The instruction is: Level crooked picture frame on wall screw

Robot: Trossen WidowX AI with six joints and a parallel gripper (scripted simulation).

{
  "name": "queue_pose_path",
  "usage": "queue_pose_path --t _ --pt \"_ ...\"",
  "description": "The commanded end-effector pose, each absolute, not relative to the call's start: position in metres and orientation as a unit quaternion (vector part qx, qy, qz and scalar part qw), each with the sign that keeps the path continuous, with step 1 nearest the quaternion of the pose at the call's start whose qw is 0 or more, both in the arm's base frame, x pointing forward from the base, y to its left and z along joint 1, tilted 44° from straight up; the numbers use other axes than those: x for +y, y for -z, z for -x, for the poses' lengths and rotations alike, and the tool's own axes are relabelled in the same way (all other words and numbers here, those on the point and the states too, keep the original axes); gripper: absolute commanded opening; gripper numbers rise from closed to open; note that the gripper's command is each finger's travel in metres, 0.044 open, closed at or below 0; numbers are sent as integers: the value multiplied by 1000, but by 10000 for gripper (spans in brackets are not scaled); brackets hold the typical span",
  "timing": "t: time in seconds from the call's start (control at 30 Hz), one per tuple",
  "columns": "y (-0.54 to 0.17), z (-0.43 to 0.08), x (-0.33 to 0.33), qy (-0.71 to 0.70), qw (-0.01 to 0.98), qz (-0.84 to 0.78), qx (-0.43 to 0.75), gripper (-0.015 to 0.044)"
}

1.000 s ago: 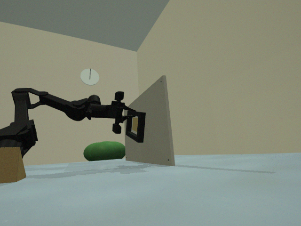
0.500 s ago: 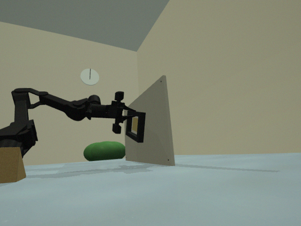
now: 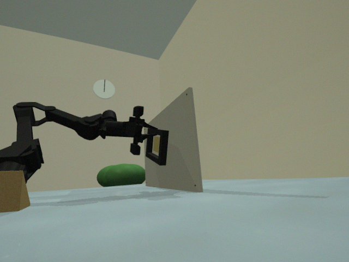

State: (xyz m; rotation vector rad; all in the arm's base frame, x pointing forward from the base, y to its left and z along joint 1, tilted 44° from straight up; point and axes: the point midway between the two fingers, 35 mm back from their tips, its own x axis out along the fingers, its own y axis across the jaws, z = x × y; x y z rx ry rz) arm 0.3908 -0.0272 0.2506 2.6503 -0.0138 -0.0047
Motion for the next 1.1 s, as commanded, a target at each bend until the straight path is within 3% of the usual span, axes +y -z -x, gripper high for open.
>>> queue_pose_path --t 0.0,1.07 --pt "-256 -391 -29 -4 246 -969 -12 0" --pt "-260 -391 -25 -4 246 -969 -12 0"
